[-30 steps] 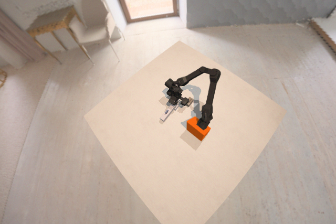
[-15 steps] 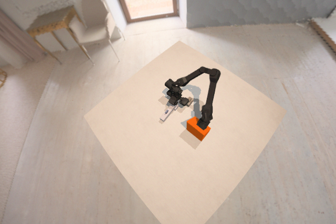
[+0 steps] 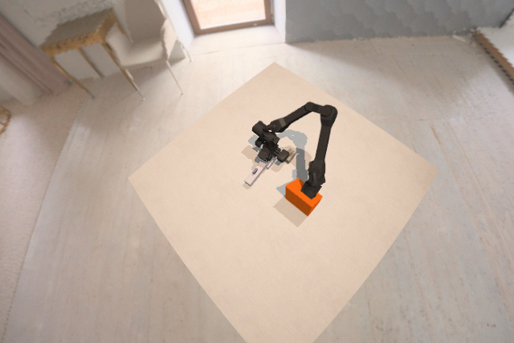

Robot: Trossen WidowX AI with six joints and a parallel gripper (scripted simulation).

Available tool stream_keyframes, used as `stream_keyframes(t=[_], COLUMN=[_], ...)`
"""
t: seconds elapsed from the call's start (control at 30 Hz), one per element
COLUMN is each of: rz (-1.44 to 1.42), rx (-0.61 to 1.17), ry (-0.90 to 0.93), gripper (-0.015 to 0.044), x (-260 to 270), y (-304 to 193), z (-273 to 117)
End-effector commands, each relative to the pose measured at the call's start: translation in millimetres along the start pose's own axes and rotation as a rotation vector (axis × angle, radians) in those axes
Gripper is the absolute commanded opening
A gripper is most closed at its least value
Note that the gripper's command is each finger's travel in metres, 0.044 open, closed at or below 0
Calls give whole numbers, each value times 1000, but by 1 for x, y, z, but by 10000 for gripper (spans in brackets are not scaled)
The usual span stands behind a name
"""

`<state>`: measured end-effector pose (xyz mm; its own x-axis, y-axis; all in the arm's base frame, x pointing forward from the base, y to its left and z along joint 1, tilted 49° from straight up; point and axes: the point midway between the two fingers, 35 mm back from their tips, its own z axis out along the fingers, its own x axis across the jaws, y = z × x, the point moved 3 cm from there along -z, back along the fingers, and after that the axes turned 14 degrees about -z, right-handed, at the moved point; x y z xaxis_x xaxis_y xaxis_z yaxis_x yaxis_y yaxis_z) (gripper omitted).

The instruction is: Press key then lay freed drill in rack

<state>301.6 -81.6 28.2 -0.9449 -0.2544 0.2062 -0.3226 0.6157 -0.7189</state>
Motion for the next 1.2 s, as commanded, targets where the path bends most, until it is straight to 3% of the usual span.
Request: stream_keyframes(t=[0.0, 1.17], rz=[-3, -3], rx=[2, 4], ry=[0, 1], gripper=[0, 0], x=[1, 7], y=[-4, -44], z=[0, -6])
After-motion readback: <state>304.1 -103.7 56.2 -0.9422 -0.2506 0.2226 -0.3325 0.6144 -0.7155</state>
